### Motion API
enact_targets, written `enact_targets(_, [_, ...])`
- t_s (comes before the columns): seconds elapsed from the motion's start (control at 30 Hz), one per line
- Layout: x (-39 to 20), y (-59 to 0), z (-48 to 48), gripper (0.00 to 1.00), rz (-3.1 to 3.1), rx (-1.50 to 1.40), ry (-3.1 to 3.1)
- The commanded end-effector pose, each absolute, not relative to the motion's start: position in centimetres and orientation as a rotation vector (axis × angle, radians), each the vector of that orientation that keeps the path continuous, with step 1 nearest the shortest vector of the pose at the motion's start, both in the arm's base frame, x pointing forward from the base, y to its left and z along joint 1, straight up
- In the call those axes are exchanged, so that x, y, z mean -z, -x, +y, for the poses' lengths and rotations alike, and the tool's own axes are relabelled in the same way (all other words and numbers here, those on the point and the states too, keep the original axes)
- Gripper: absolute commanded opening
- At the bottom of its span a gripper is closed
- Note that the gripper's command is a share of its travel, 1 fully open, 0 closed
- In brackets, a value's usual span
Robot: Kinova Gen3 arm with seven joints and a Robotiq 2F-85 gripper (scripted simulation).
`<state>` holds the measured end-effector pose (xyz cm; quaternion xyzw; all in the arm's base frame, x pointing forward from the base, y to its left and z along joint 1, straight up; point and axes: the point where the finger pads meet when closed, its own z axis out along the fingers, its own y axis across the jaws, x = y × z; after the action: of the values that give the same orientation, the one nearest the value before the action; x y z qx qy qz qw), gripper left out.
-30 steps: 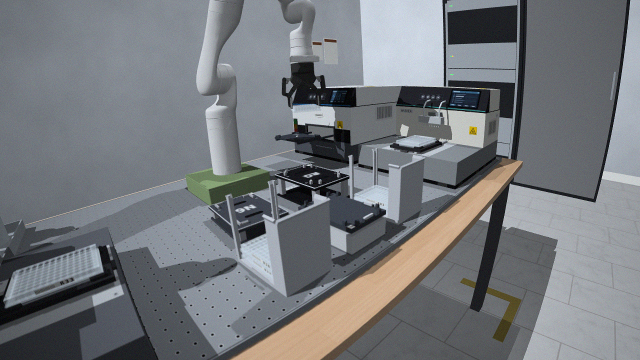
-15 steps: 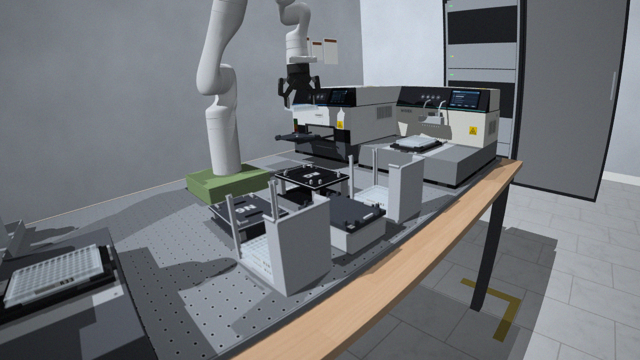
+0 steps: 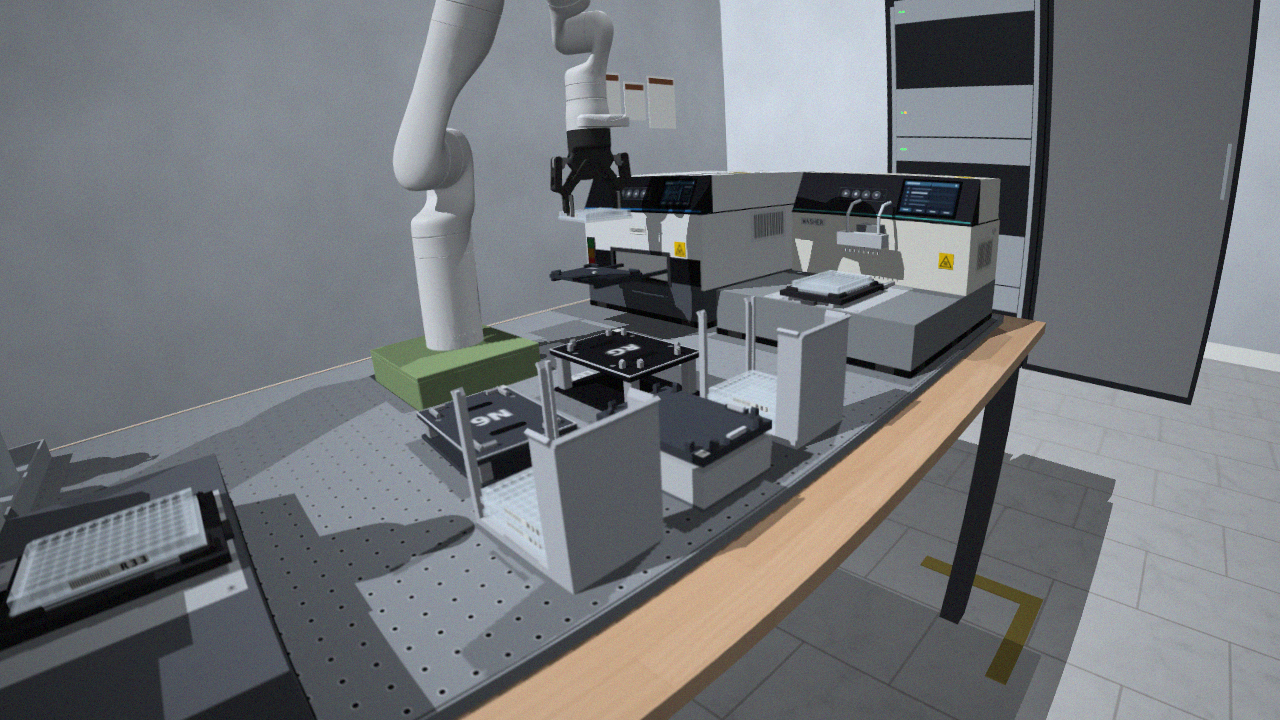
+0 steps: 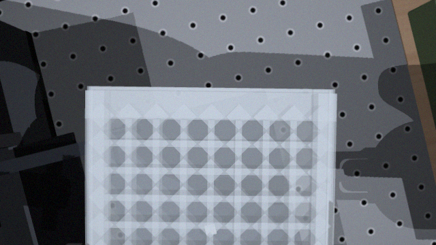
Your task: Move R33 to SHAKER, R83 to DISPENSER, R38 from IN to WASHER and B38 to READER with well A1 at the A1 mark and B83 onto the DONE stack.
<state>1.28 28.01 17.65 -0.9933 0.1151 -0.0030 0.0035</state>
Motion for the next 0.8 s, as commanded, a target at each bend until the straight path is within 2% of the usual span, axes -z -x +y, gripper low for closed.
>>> enact_targets(0.0, [-17.65,-0.24,28.36,0.94,0.306,0.015,3.121])
enact_targets(0.77, [-17.64,-0.01,28.27,0.94,-0.036,0.008,3.135])
